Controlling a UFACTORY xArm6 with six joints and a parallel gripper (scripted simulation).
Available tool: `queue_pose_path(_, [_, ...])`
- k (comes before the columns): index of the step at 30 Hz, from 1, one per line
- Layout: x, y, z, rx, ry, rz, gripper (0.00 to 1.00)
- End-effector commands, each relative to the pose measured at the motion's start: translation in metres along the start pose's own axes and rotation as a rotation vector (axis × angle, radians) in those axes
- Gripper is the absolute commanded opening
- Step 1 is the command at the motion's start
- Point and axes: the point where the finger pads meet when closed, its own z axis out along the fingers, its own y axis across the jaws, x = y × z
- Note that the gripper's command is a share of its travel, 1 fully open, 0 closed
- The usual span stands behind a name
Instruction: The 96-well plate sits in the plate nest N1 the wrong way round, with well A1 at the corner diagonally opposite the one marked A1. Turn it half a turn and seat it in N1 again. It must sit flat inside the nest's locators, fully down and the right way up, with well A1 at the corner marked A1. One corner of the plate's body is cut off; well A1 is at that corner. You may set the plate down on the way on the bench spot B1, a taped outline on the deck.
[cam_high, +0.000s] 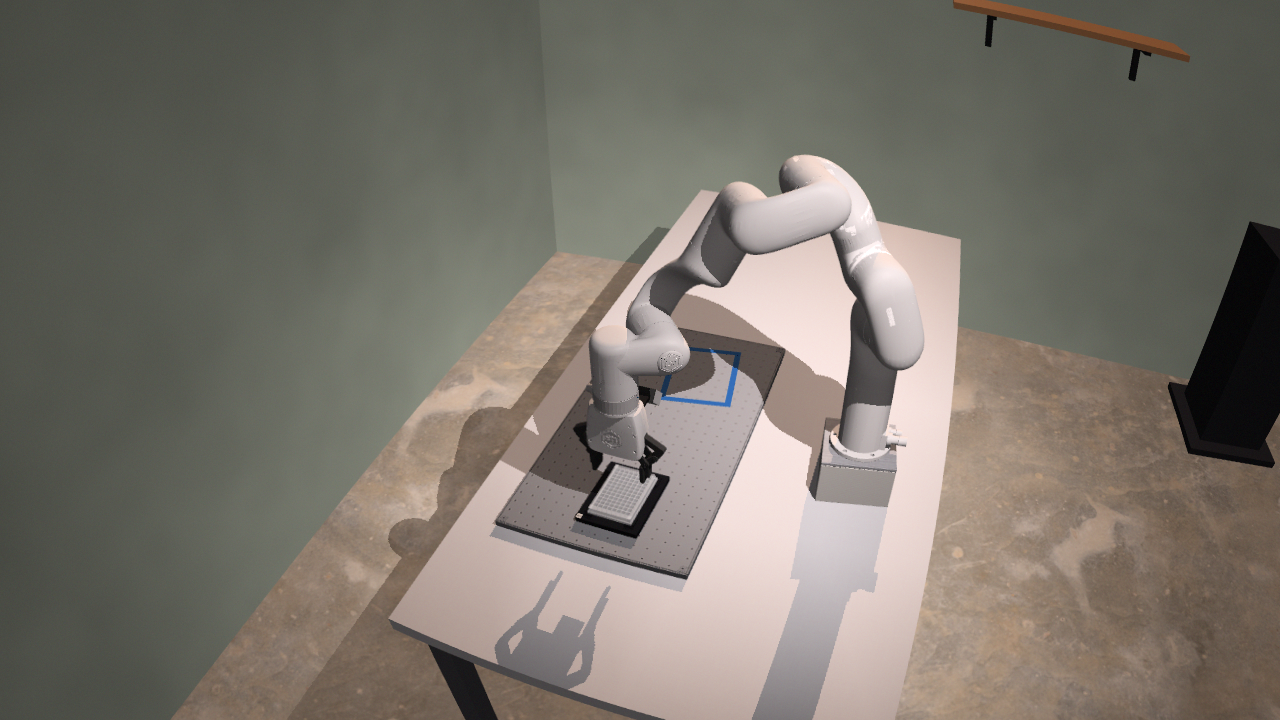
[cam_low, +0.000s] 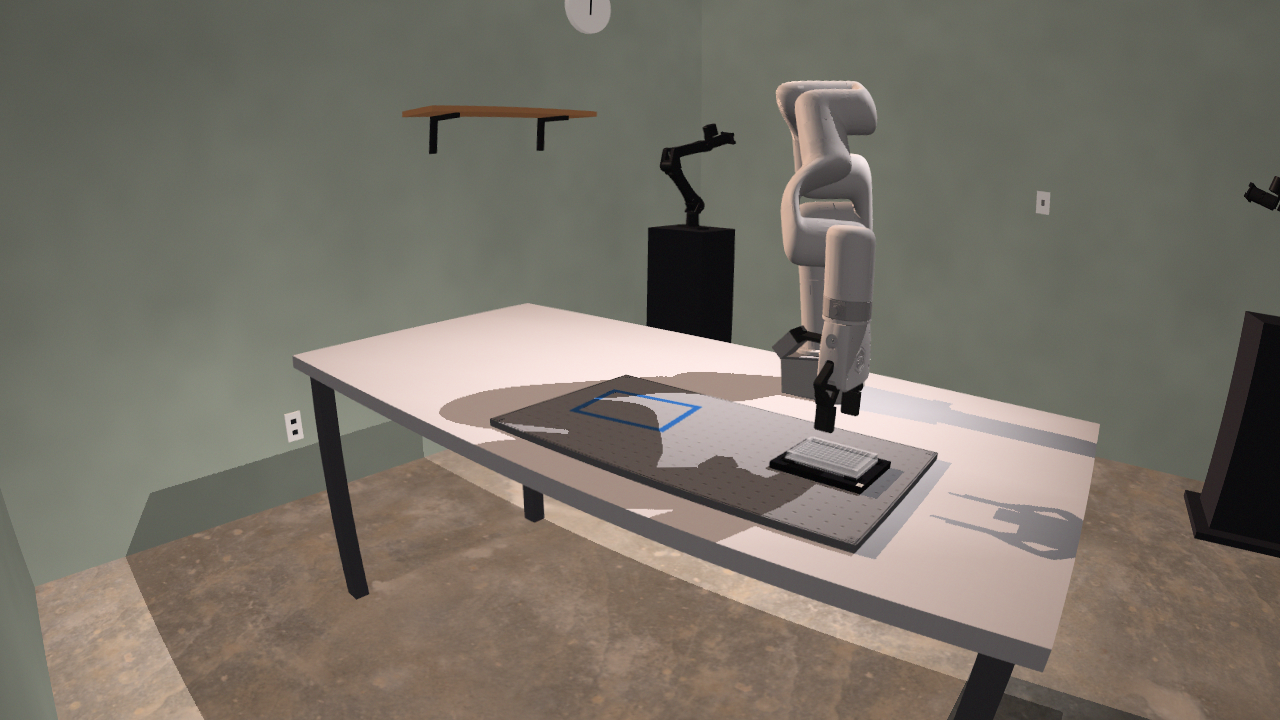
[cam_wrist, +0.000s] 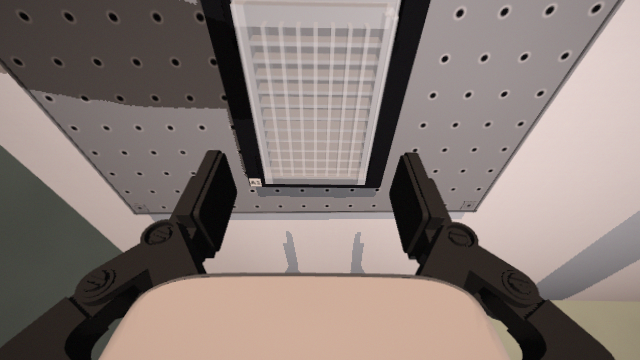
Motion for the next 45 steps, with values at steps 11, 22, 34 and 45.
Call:
queue_pose_path(11, [-0.001, -0.001, 0.019, 0.002, -0.001, 0.000, 1.00])
queue_pose_path(22, [-0.001, -0.001, 0.035, 0.002, -0.001, 0.000, 1.00])
queue_pose_path(34, [-0.001, -0.001, 0.035, 0.002, -0.001, 0.000, 1.00])
queue_pose_path(45, [-0.001, -0.001, 0.041, 0.002, -0.001, 0.000, 1.00])
